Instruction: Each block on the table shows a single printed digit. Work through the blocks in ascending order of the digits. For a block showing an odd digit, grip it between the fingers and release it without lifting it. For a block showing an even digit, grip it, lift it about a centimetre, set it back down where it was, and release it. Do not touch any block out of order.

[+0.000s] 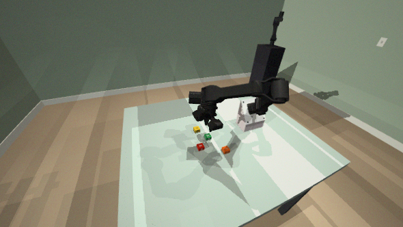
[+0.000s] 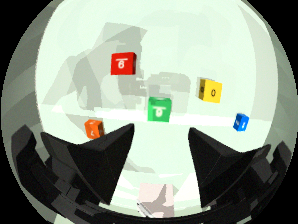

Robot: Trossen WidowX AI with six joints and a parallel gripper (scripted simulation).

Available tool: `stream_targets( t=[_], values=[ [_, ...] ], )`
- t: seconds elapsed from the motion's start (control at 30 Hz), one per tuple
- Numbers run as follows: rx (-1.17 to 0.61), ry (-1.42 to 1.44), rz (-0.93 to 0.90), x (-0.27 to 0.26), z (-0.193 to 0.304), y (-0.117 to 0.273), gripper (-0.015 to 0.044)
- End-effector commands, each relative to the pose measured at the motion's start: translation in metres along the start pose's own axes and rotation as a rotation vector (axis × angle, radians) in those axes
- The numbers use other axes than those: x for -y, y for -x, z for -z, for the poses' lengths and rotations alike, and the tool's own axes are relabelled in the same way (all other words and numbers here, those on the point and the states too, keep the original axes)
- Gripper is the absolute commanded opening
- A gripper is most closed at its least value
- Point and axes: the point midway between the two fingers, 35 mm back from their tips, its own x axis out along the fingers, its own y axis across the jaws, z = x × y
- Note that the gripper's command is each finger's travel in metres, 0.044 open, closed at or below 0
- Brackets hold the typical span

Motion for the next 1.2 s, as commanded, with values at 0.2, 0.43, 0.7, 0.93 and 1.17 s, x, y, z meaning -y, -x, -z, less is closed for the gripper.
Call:
stream_targets(
  t=[0.2,0.43,0.7,0.93,1.17],
  values=[
    [-0.005,-0.011,-0.010,-0.002,0.005,-0.030,0.0400],
    [-0.005,-0.011,-0.010,-0.002,0.005,-0.042,0.0400],
    [-0.005,-0.011,-0.011,-0.002,0.005,-0.054,0.0400],
    [-0.006,-0.011,-0.012,-0.003,0.005,-0.063,0.0400],
    [-0.006,-0.011,-0.012,-0.003,0.005,-0.063,0.0216]
  ],
)
